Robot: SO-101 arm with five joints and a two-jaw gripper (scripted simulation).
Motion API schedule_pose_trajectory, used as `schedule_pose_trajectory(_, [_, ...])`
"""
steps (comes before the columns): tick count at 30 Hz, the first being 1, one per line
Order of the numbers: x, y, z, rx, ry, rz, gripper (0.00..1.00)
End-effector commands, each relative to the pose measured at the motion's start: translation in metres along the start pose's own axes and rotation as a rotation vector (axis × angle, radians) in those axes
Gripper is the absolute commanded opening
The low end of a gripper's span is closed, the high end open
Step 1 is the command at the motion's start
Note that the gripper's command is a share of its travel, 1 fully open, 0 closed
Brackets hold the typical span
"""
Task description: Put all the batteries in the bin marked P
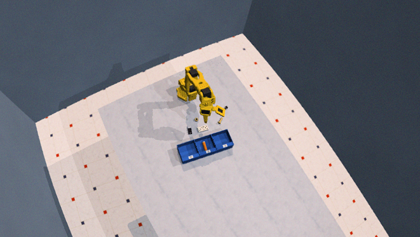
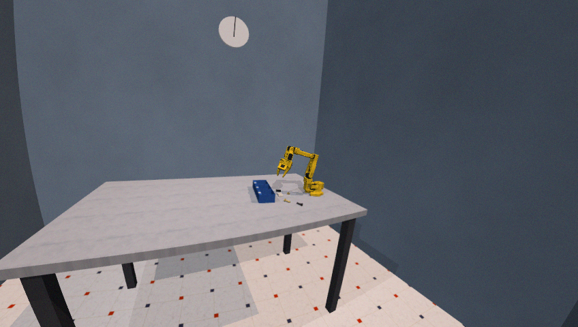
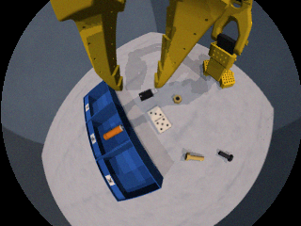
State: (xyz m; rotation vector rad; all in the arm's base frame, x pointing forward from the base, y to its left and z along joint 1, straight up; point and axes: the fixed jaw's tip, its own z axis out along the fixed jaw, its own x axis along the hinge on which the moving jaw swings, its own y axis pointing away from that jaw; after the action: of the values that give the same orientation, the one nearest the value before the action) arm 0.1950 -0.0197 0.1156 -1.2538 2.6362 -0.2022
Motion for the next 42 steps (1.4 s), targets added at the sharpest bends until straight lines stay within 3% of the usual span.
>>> schedule_pose_trajectory(1, [-0.002, 0.005, -0.010, 0.035, -0.033, 0.148, 0.16])
schedule_pose_trajectory(22, [0.001, 0.025, -0.016, 0.012, -0.041, 0.668, 0.16])
schedule_pose_trajectory(42, [0.003, 0.032, -0.018, 0.003, -0.042, 0.862, 0.16])
